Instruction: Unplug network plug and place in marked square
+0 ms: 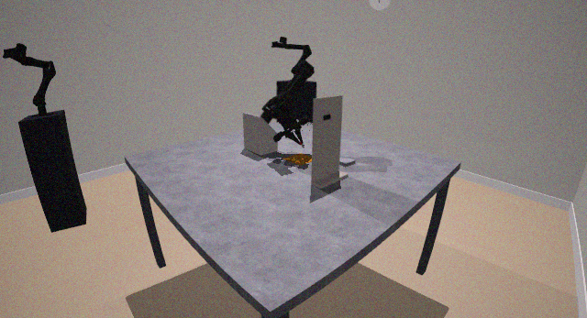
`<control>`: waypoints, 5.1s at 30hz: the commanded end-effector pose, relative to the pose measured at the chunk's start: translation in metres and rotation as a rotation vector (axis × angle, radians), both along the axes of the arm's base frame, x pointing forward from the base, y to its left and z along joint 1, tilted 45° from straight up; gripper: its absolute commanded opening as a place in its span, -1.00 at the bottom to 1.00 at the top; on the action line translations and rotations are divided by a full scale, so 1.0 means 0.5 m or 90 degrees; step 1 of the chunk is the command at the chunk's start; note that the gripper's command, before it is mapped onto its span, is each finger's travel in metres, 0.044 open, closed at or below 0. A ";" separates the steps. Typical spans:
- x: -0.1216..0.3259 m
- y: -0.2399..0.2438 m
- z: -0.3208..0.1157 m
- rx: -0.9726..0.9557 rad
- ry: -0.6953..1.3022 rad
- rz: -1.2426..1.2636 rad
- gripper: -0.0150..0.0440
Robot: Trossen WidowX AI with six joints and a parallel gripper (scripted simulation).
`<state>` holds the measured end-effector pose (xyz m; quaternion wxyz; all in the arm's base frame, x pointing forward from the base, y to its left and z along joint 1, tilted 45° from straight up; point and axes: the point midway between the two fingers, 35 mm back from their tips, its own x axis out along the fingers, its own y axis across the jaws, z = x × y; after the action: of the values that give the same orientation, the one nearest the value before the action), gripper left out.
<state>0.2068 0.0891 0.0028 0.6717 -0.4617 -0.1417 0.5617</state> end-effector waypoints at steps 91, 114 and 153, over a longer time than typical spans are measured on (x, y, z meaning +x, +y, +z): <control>-0.009 0.063 -0.074 -0.001 0.010 0.002 -0.49; -0.017 0.078 -0.075 0.007 0.008 -0.001 -0.49; -0.013 0.091 -0.072 0.011 0.000 0.002 0.04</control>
<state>0.2002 0.1347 -0.0333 0.6749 -0.4553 -0.1468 0.5618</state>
